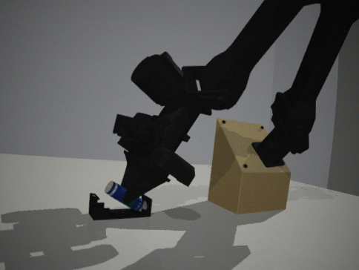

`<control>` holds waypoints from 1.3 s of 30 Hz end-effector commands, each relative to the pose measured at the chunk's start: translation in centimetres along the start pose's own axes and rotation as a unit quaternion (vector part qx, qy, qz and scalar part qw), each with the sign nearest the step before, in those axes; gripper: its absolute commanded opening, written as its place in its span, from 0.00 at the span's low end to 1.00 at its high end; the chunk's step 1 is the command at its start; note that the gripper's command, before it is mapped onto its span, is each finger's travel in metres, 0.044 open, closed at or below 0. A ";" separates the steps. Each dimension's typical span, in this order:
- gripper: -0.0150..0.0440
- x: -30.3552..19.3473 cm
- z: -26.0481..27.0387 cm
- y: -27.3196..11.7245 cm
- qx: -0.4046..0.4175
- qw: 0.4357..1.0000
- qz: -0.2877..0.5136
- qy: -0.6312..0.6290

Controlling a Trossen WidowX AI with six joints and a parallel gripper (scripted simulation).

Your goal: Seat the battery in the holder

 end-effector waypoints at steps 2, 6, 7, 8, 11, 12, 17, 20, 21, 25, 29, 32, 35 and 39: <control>0.38 -0.1 -0.1 0.2 -0.006 1.000 0.015 0.001; 0.38 0.2 -0.2 0.4 -0.009 1.000 0.023 -0.001; 0.38 0.3 -0.3 0.4 -0.010 1.000 0.024 -0.003; 0.38 0.4 -0.3 0.4 -0.011 1.000 0.025 -0.005; 0.38 0.7 -0.3 0.6 -0.012 0.999 0.032 -0.006; 0.38 0.7 -0.3 0.6 -0.013 0.999 0.034 -0.006; 0.38 1.0 -0.3 0.8 -0.016 0.999 0.046 -0.010; 0.38 1.2 -0.3 0.9 -0.018 0.998 0.053 -0.012; 0.38 1.3 -0.4 1.0 -0.018 0.998 0.056 -0.012; 0.38 1.6 -0.4 1.1 -0.021 0.998 0.066 -0.012; 0.38 1.8 -0.4 1.3 -0.022 0.997 0.075 -0.012; 0.38 2.0 -0.5 1.4 -0.024 0.996 0.083 -0.012; 0.38 2.2 -0.5 1.5 -0.026 0.996 0.089 -0.010; 0.38 2.4 -0.5 1.6 -0.027 0.995 0.100 -0.011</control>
Point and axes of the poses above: the point midway between the two fingers, 35 mm back from their tips, its own y axis out along the fingers, its own z axis across the jaws, x = y × z, the point moved 9 cm from there along -y, back along the fingers, and after that the axes turned 2 degrees about y, right-handed, at the moved point
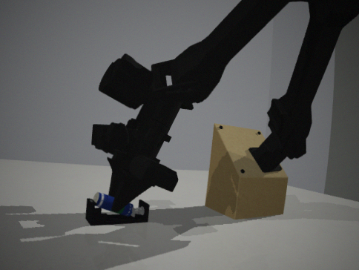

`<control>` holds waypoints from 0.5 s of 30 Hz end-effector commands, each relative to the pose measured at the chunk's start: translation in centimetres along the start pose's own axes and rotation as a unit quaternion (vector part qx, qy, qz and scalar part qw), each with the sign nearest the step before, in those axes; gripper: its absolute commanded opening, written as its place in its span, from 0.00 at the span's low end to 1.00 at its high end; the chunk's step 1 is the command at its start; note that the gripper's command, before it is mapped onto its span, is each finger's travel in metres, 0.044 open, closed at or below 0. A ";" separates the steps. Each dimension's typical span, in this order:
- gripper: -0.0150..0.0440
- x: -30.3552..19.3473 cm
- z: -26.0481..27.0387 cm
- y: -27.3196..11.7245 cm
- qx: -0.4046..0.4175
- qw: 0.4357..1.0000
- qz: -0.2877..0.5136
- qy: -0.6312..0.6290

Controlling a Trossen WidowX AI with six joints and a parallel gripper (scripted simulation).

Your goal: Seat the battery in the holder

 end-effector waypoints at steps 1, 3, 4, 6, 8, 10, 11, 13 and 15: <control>0.38 -0.2 -0.3 0.4 -0.009 1.000 0.019 0.004; 0.38 0.0 -0.3 0.4 -0.009 1.000 0.024 0.004; 0.38 0.0 -0.3 0.4 -0.010 1.000 0.027 0.003; 0.38 0.1 -0.2 0.5 -0.010 0.999 0.033 0.003; 0.38 0.2 -0.2 0.5 -0.010 0.999 0.038 0.002; 0.38 0.4 -0.2 0.6 -0.011 0.999 0.043 0.003; 0.38 0.4 -0.2 0.6 -0.011 0.999 0.045 0.003; 0.38 0.5 -0.2 0.6 -0.012 0.999 0.050 0.003; 0.38 0.6 -0.2 0.7 -0.013 0.998 0.053 0.003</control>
Point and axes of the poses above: the point midway between the two fingers, 35 mm back from their tips, its own y axis out along the fingers, its own z axis across the jaws, x = y × z, the point moved 9 cm from there along -y, back along the fingers, and after that the axes turned 2 degrees about y, right-handed, at the moved point
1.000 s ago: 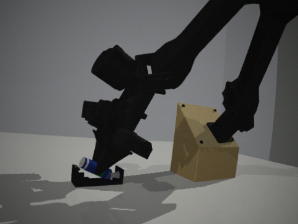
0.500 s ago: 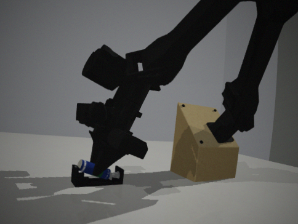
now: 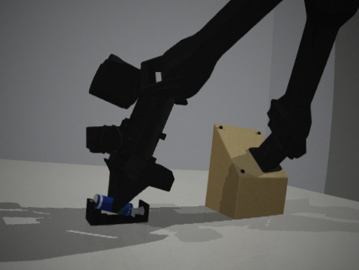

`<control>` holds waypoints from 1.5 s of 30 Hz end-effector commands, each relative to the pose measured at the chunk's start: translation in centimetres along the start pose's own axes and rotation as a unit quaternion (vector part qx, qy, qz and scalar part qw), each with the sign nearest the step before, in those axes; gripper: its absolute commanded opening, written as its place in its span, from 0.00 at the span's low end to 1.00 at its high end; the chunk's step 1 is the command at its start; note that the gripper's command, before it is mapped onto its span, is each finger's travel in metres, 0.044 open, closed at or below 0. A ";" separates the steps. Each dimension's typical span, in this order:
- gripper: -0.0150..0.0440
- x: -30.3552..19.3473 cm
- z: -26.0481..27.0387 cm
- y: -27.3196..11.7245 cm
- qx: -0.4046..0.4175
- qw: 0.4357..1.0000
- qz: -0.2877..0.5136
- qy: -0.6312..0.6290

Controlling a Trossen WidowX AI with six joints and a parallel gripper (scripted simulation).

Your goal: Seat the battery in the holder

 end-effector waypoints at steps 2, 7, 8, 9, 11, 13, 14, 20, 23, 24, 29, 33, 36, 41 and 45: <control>0.38 -0.2 -0.3 0.5 -0.013 1.000 0.015 0.008; 0.38 0.0 -0.2 0.5 -0.013 1.000 0.026 0.007; 0.38 0.1 -0.2 0.5 -0.013 0.999 0.029 0.006; 0.38 0.1 -0.2 0.5 -0.013 0.999 0.032 0.006; 0.38 0.2 -0.1 0.6 -0.013 0.999 0.038 0.005; 0.38 0.3 -0.1 0.6 -0.013 0.999 0.044 0.004; 0.38 0.4 0.0 0.6 -0.013 0.999 0.047 0.003; 0.38 0.7 0.3 0.6 -0.018 0.998 0.055 0.003; 0.38 0.8 0.3 0.7 -0.018 0.998 0.060 0.002; 0.38 0.8 0.4 0.7 -0.018 0.998 0.063 0.002; 0.38 1.2 0.4 0.5 -0.021 0.998 0.065 -0.014; 0.38 1.4 0.5 0.6 -0.022 0.997 0.077 -0.014; 0.38 1.5 0.5 0.6 -0.022 0.996 0.086 -0.014; 0.38 1.8 0.7 0.7 -0.024 0.994 0.102 -0.014; 0.38 1.9 0.8 0.8 -0.025 0.993 0.114 -0.014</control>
Point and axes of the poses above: the point midway between the two fingers, 35 mm back from their tips, its own y axis out along the fingers, its own z axis across the jaws, x = y × z, the point moved 9 cm from there along -y, back along the fingers, and after that the axes turned 2 degrees about y, right-handed, at the moved point
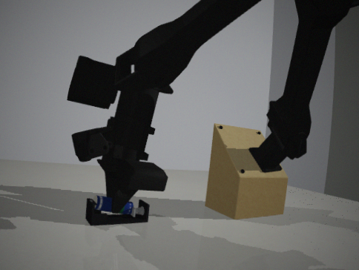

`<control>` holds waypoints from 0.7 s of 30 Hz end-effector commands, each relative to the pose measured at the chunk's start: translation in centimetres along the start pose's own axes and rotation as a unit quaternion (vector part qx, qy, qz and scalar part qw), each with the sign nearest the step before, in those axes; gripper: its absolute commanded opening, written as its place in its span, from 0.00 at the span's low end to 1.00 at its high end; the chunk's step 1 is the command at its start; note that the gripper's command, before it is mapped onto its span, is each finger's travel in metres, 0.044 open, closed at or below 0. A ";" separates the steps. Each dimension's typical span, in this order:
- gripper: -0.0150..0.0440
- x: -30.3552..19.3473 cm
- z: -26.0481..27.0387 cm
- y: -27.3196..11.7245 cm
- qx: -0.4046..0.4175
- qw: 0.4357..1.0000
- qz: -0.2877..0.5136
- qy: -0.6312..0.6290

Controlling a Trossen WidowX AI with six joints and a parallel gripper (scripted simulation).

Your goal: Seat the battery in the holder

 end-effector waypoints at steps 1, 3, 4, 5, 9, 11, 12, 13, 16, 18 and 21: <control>0.38 -0.1 0.2 0.5 0.002 1.000 0.023 -0.001; 0.38 0.0 0.3 0.6 0.001 1.000 0.028 -0.001; 0.38 0.1 0.3 0.6 0.001 1.000 0.031 -0.001; 0.38 0.1 0.3 0.6 0.000 0.999 0.034 -0.001; 0.38 0.3 0.4 0.6 -0.001 0.999 0.046 -0.001; 0.38 0.4 0.5 0.6 -0.002 0.999 0.052 -0.001; 0.38 0.4 0.5 0.6 -0.002 0.998 0.055 -0.001; 0.38 0.5 0.6 0.6 -0.003 0.998 0.058 -0.001; 0.38 0.6 0.6 0.6 -0.004 0.998 0.067 -0.001; 0.38 0.7 0.7 0.6 -0.004 0.997 0.073 -0.001; 0.38 0.9 0.8 0.7 -0.005 0.997 0.081 -0.001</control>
Point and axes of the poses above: the point midway between the two fingers, 35 mm back from their tips, its own y axis out along the fingers, its own z axis across the jaws, x = y × z, the point moved 9 cm from there along -y, back along the fingers, and after that the axes turned 2 degrees about y, right-handed, at the moved point
